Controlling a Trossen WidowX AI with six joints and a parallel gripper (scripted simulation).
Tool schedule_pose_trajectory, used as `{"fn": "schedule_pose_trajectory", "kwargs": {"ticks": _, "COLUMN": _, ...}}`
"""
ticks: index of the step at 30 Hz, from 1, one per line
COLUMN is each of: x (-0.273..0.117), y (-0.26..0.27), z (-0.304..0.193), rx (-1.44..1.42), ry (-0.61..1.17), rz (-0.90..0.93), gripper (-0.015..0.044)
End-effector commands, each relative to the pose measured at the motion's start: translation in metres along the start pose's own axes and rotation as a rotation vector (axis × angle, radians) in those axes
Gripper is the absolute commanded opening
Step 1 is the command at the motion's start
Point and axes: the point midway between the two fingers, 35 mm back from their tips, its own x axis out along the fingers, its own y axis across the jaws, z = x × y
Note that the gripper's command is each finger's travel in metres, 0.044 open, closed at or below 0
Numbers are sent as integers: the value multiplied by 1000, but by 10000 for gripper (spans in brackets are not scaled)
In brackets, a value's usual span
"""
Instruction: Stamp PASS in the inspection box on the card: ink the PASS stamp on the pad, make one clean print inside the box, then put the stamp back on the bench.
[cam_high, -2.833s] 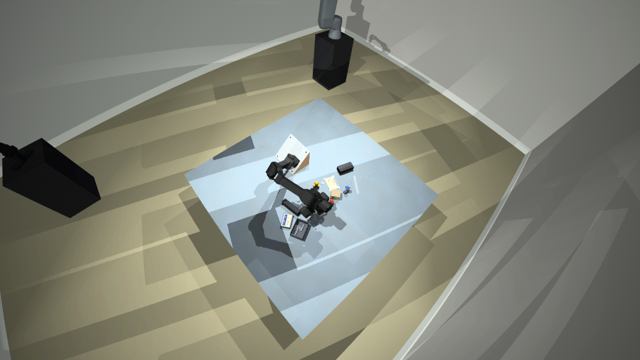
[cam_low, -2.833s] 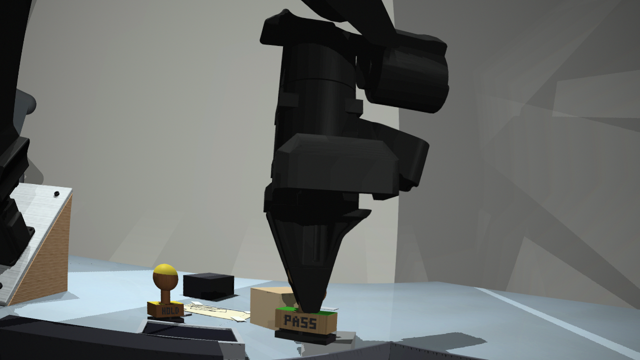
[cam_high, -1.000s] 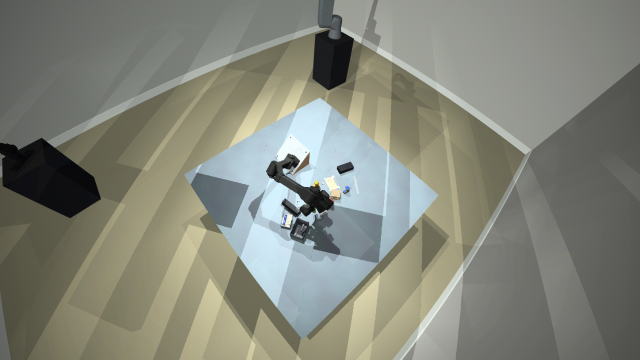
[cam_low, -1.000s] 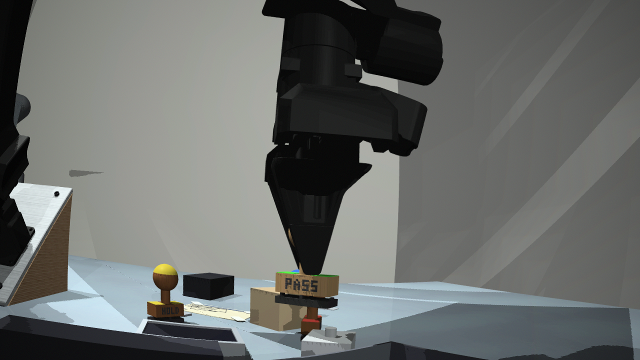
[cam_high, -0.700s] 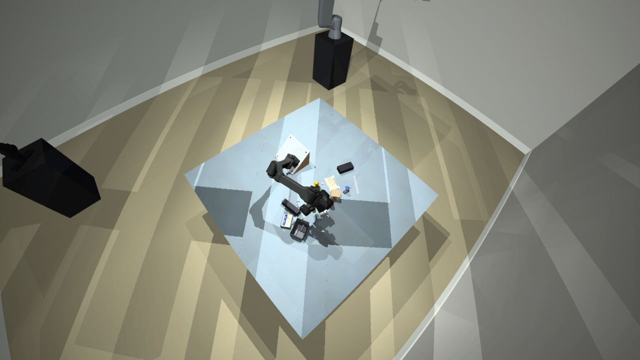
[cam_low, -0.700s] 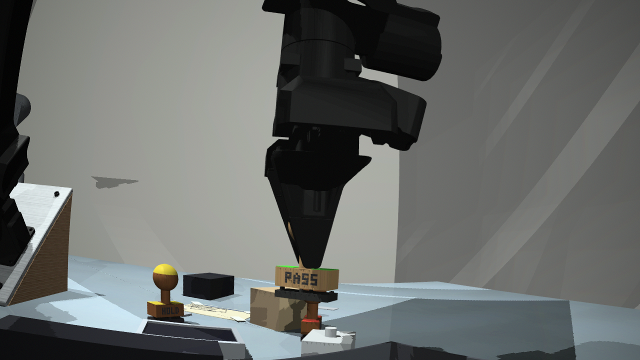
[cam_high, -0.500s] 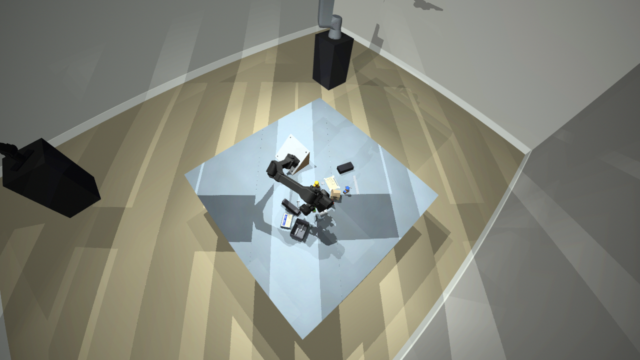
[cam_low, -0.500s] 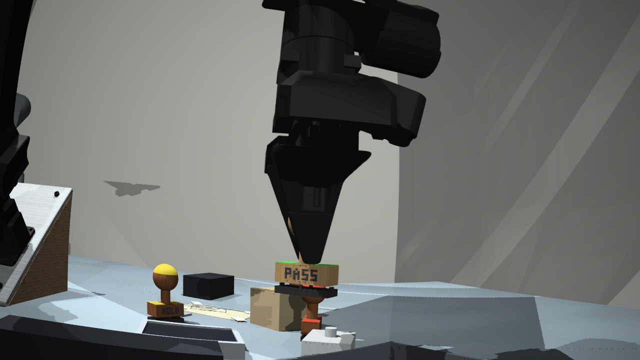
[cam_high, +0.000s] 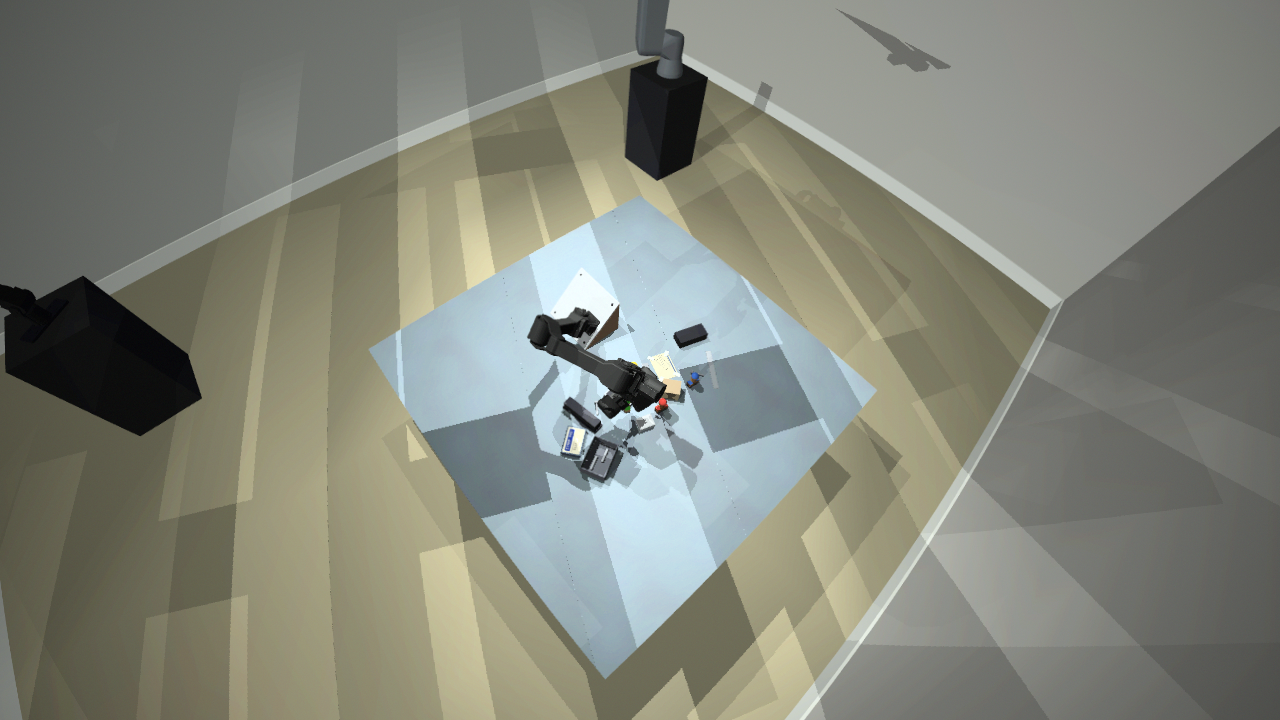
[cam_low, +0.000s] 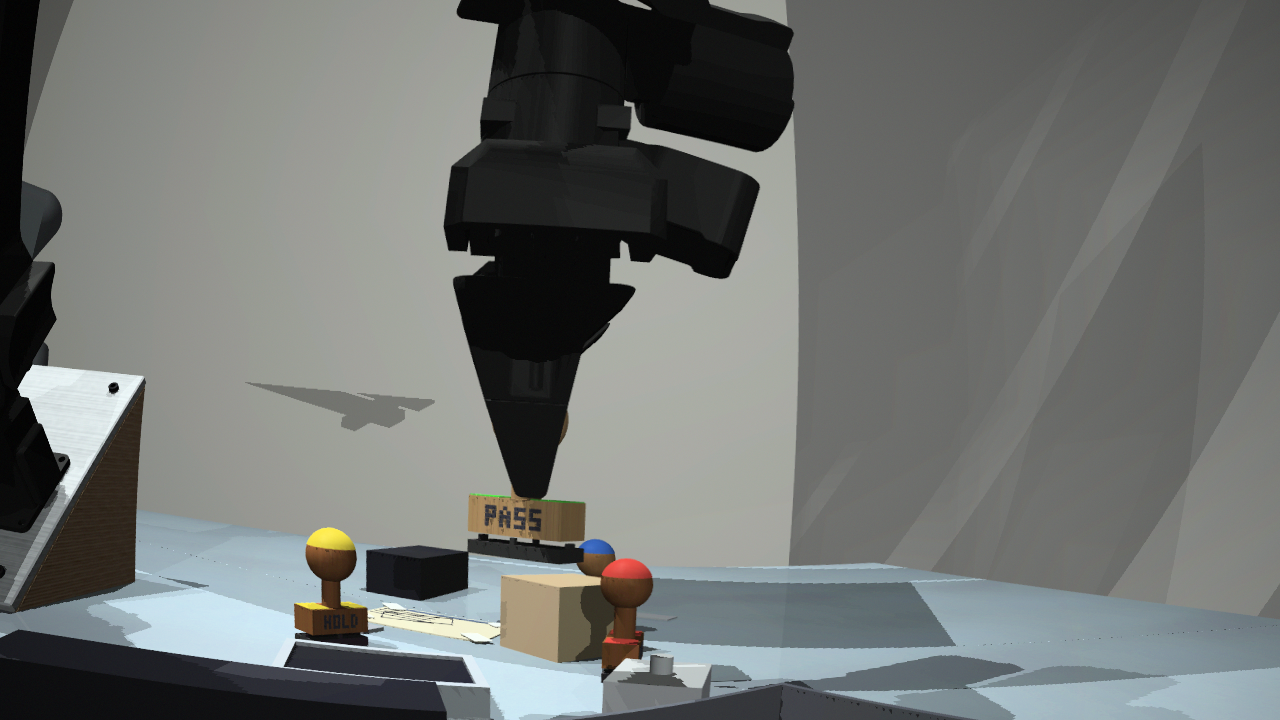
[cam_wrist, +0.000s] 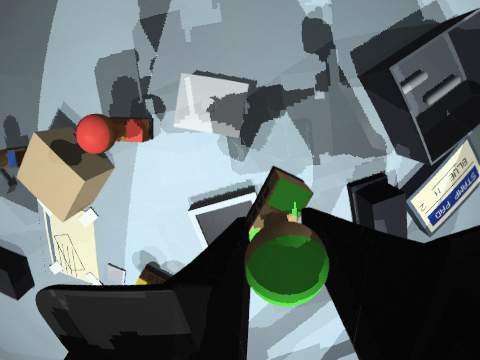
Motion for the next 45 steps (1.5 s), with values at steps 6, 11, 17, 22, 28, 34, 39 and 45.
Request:
{"fn": "schedule_pose_trajectory", "kwargs": {"ticks": 6, "x": 0, "y": 18, "z": -32, "rx": 5, "ry": 5, "rz": 4, "gripper": 0}}
{"fn": "schedule_pose_trajectory", "kwargs": {"ticks": 11, "x": 1, "y": 28, "z": -52, "rx": 5, "ry": 6, "rz": 3, "gripper": 0}}
{"fn": "schedule_pose_trajectory", "kwargs": {"ticks": 17, "x": 2, "y": 32, "z": -61, "rx": 5, "ry": 6, "rz": 2, "gripper": 0}}
{"fn": "schedule_pose_trajectory", "kwargs": {"ticks": 22, "x": 5, "y": 32, "z": -61, "rx": 4, "ry": 6, "rz": 2, "gripper": 0}}
{"fn": "schedule_pose_trajectory", "kwargs": {"ticks": 28, "x": 9, "y": 32, "z": -61, "rx": 4, "ry": 6, "rz": 2, "gripper": 0}}
{"fn": "schedule_pose_trajectory", "kwargs": {"ticks": 34, "x": 13, "y": 32, "z": -61, "rx": 4, "ry": 6, "rz": 3, "gripper": 0}}
{"fn": "schedule_pose_trajectory", "kwargs": {"ticks": 39, "x": 17, "y": 32, "z": -61, "rx": 4, "ry": 6, "rz": 3, "gripper": 0}}
{"fn": "schedule_pose_trajectory", "kwargs": {"ticks": 45, "x": 21, "y": 32, "z": -61, "rx": 4, "ry": 6, "rz": 3, "gripper": 0}}
